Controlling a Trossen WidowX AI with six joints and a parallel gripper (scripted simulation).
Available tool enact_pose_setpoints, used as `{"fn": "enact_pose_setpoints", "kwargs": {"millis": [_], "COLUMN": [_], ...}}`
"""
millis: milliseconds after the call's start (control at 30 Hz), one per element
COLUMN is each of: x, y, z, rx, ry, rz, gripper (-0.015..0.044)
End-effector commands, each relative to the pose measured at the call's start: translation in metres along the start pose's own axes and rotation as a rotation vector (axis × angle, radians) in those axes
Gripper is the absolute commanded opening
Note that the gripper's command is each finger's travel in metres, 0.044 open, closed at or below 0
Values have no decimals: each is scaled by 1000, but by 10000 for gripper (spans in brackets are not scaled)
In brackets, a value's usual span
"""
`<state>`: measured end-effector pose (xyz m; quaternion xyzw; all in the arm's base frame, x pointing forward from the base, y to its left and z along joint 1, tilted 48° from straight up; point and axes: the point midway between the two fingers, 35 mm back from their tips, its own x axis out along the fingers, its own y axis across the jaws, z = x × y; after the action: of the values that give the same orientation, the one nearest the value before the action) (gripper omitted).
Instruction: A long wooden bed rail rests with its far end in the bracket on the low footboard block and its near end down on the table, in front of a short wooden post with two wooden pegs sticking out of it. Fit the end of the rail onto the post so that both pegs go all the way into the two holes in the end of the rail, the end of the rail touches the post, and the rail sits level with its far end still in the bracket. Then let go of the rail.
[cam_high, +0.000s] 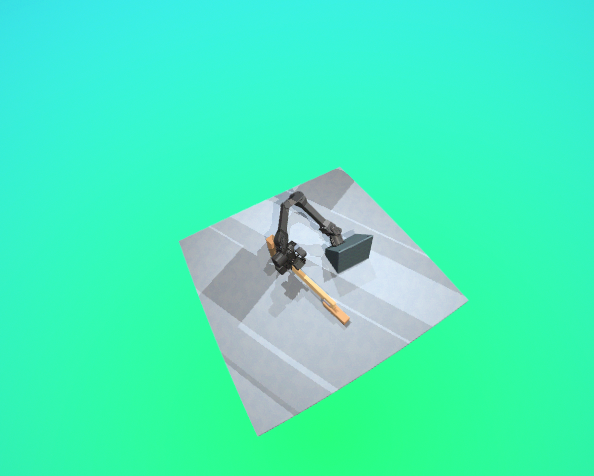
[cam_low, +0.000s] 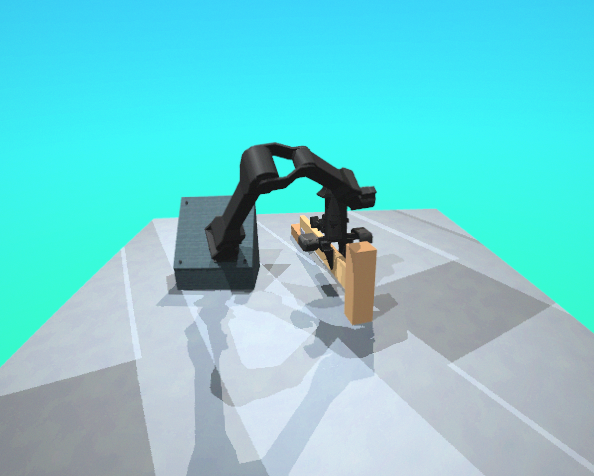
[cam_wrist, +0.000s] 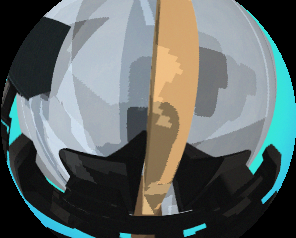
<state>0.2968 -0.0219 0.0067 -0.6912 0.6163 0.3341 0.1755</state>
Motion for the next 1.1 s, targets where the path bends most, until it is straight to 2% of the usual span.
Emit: {"fn": "enact_pose_setpoints", "kwargs": {"millis": [0,1067], "x": [-1,0], "y": [0,0], "z": [-1,-11], "rx": [-3,-3], "ry": [-2,-1], "rz": [0,0], "gripper": [0,0]}}
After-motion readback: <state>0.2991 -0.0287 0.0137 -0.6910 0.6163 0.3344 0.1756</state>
